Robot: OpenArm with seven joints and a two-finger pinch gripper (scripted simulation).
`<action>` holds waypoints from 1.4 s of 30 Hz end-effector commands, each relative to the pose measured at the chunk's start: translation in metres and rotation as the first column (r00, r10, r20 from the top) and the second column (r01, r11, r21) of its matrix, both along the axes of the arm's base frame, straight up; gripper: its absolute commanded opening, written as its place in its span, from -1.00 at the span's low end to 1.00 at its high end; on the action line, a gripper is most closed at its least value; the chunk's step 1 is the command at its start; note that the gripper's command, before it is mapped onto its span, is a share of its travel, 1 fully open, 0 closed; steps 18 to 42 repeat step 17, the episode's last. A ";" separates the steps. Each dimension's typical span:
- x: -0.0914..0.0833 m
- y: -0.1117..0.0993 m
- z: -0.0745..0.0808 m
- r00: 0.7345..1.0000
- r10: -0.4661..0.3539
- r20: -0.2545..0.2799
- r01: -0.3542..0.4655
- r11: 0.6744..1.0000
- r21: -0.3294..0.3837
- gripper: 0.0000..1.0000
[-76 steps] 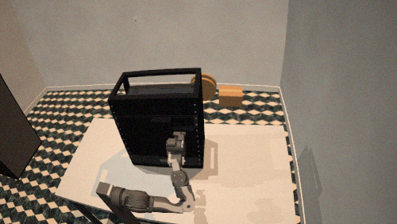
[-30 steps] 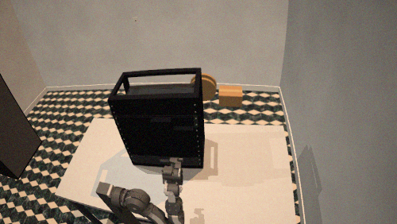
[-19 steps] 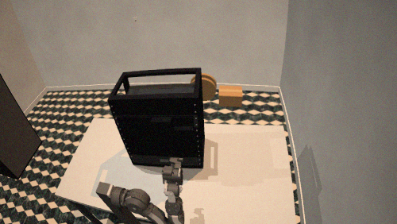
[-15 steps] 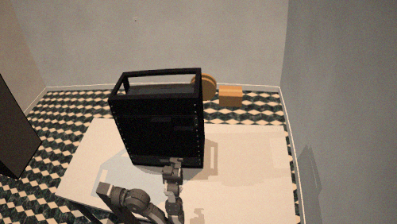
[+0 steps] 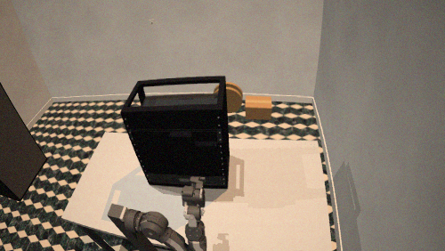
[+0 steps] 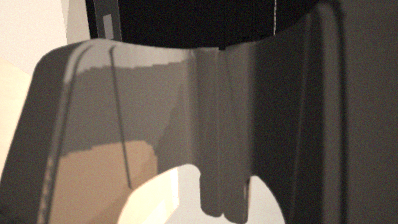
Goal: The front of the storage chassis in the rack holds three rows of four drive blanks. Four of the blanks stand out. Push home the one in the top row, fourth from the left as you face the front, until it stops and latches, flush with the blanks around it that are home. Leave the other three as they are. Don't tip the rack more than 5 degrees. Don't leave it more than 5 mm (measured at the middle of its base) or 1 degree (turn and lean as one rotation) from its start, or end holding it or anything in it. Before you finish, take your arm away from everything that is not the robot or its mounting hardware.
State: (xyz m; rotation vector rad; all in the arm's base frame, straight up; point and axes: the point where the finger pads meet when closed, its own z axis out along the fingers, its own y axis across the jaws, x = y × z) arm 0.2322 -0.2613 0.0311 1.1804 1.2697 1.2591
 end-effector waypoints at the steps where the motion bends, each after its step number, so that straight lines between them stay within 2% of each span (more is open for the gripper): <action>1: -0.001 0.000 0.000 1.000 0.000 -0.001 0.000 1.000 -0.003 -1.00; 42: -0.001 0.000 0.000 1.000 0.000 -0.001 0.000 1.000 -0.003 -1.00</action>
